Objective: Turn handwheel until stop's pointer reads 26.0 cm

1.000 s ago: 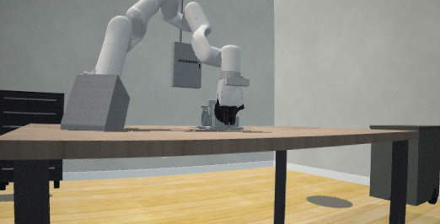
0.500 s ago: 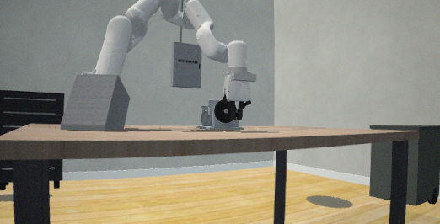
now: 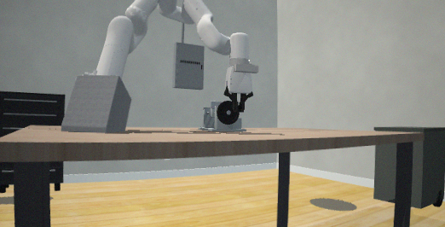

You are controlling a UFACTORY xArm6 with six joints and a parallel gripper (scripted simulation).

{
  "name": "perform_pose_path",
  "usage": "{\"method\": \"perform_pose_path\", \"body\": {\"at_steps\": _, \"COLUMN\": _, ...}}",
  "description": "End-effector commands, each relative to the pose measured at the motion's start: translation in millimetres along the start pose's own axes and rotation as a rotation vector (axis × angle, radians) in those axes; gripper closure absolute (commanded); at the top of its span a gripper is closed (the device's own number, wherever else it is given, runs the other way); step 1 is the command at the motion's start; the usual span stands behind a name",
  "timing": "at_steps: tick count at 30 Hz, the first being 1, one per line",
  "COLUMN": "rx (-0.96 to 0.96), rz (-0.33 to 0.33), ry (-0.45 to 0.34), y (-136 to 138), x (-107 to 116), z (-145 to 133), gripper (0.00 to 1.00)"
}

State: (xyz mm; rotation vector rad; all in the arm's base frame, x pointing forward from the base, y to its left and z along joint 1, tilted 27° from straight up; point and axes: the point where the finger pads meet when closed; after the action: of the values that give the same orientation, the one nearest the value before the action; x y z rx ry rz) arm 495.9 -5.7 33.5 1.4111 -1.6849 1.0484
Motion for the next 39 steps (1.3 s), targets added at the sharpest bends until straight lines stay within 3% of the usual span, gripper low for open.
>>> {"method": "perform_pose_path", "body": {"at_steps": 1, "rx": 0.0, "rz": -0.001, "ry": 0.0, "y": 8, "x": 8, "z": 0, "gripper": 0.94}}
{"method": "perform_pose_path", "body": {"at_steps": 17, "rx": 0.0, "rz": -0.001, "ry": 0.0, "y": 40, "x": 11, "z": 2, "gripper": 0.94}}
{"method": "perform_pose_path", "body": {"at_steps": 27, "rx": 0.0, "rz": -0.001, "ry": 0.0, "y": 58, "x": -6, "z": 3, "gripper": 0.94}}
{"method": "perform_pose_path", "body": {"at_steps": 39, "rx": 0.0, "rz": -0.001, "ry": 0.0, "y": 60, "x": -28, "z": 3, "gripper": 0.94}}
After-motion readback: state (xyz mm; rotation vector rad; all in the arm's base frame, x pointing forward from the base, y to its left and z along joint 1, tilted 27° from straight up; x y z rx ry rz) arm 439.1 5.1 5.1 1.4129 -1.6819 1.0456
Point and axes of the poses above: the point where the finger pads meet when closed, its own x axis back along the fingers, its own y axis across the jaws, z = x × y, and after that the axes turned 3 degrees about -x, right-handed
